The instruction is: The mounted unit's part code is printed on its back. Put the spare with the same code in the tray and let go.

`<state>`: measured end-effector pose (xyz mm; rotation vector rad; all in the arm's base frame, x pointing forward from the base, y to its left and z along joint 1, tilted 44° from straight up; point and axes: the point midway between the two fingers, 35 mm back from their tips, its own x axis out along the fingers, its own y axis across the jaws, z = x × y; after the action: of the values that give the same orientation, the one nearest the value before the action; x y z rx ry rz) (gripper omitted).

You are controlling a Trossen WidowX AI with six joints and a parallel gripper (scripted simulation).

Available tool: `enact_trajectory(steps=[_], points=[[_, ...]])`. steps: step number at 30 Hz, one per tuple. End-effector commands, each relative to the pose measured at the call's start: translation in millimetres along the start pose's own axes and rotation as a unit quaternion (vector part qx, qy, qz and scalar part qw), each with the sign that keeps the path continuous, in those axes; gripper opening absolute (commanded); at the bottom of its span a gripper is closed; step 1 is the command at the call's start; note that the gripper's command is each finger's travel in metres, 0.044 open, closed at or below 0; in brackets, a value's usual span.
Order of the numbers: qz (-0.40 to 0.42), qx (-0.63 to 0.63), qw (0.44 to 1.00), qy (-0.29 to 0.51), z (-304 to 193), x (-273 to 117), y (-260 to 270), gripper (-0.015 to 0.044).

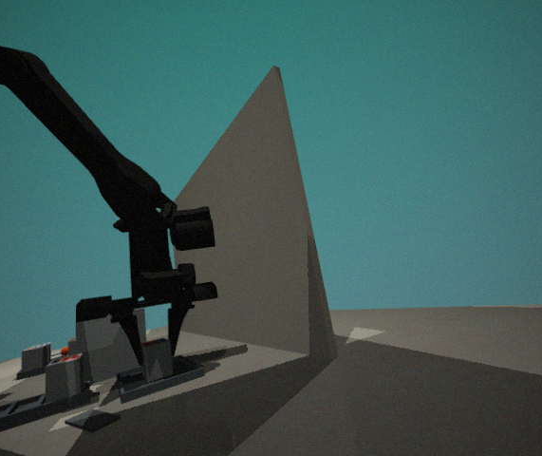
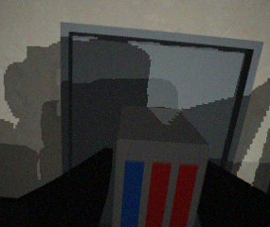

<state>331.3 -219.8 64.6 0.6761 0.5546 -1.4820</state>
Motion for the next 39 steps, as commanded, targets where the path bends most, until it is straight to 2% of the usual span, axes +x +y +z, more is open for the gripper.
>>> enact_trajectory(steps=[1,7,9,15,39], points=[[0.0,0.0,1.0,0.0,0,-1,0,0.0289],[0.0,0.0,1.0,0.0,0,-1,0,0.044],[0.0,0.0,1.0,0.002,-1,-12,2,0.044],[0.001,-0.004,1.0,0.005,-3,-105,0,0.044],[0.003,-0.006,1.0,0.006,-4,-103,2,0.044]])
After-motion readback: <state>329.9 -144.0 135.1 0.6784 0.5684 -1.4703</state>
